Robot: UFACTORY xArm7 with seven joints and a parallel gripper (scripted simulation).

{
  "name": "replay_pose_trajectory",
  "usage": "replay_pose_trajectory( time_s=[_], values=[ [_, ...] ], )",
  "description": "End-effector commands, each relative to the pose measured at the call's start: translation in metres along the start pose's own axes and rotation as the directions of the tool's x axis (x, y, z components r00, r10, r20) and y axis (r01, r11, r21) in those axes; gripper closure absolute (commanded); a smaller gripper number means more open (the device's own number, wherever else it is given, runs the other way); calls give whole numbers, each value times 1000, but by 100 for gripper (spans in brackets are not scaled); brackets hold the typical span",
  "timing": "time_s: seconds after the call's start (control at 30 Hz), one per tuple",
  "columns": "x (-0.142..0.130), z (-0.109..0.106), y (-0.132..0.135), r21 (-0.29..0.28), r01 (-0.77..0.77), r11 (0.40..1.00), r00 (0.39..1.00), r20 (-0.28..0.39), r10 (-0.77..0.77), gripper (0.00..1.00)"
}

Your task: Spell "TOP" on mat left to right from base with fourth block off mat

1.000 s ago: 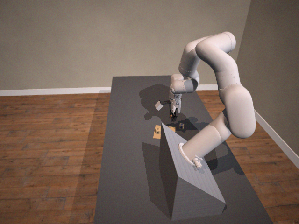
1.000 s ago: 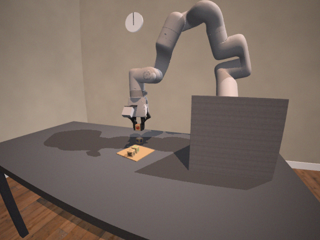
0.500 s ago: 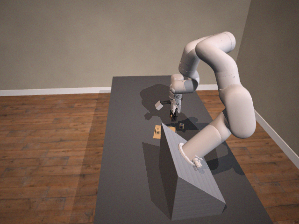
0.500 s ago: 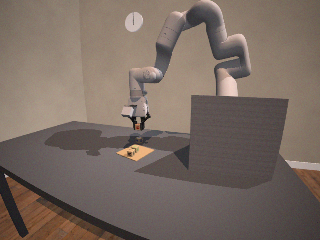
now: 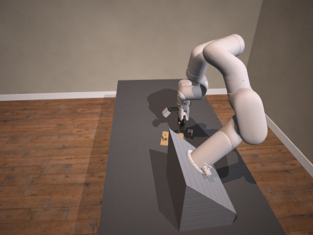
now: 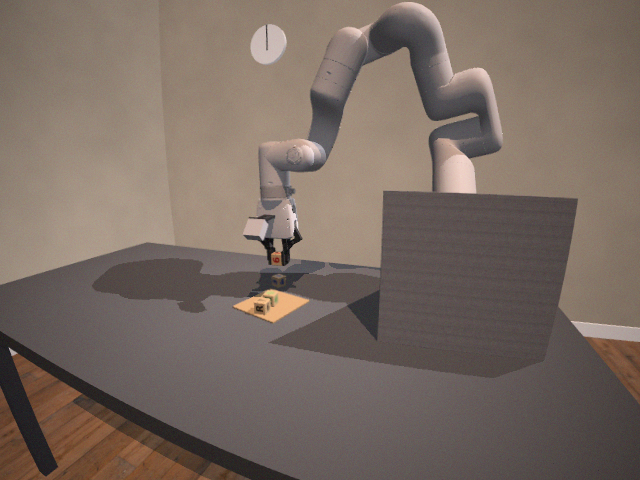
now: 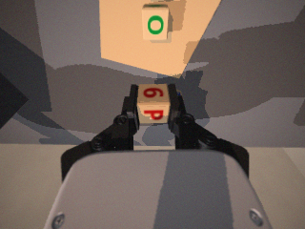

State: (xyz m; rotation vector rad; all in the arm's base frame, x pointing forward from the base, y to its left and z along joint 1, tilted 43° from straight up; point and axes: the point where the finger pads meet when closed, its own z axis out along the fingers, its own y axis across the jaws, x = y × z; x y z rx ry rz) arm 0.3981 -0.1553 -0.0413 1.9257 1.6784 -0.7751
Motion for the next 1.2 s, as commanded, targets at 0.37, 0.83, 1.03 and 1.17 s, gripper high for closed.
replay_pose_trajectory(
  time_s=[0.37,0.83,1.03,1.17],
  values=[
    [0,66,2,-4,0,1000,1000,-1,0,73],
    [0,86,2,-4,0,1000,1000,-1,0,73],
    [0,86,2,-4,0,1000,1000,-1,0,73],
    [0,86,2,-4,0,1000,1000,-1,0,73]
  ],
)
